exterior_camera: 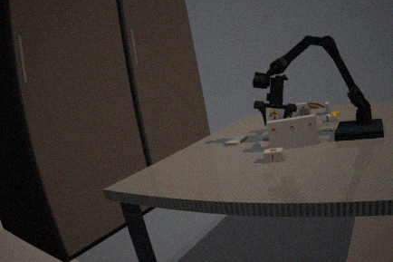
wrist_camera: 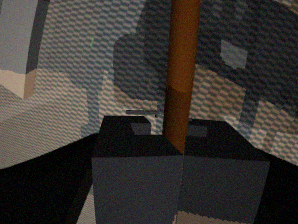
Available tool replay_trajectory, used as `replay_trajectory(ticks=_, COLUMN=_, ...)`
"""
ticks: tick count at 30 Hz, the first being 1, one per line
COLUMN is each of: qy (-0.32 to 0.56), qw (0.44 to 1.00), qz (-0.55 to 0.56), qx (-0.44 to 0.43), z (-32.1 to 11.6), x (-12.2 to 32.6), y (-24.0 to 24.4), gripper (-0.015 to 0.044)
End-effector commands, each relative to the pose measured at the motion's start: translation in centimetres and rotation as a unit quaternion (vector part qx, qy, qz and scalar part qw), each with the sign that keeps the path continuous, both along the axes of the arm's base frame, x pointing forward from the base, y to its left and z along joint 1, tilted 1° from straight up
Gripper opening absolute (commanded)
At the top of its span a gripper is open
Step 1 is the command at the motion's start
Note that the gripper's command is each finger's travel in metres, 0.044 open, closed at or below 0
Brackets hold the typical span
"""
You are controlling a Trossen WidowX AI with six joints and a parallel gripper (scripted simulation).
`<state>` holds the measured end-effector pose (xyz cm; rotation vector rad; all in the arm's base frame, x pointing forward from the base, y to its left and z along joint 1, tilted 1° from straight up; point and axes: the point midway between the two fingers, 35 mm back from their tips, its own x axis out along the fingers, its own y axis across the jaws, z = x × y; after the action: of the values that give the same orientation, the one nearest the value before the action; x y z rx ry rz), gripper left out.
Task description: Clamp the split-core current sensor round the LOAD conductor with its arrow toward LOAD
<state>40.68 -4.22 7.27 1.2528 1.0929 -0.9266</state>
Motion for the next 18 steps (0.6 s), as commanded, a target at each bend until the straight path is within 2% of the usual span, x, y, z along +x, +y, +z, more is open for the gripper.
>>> replay_trajectory(ticks=1, qy=-0.012, qw=1.000, qz=-0.006, qx=-0.007, z=0.88, x=0.14, y=-0.53, gripper=0.0000)
replay_trajectory(ticks=18, qy=-0.012, qw=1.000, qz=-0.006, qx=-0.007, z=0.88, x=0.14, y=-0.53, gripper=0.0000)
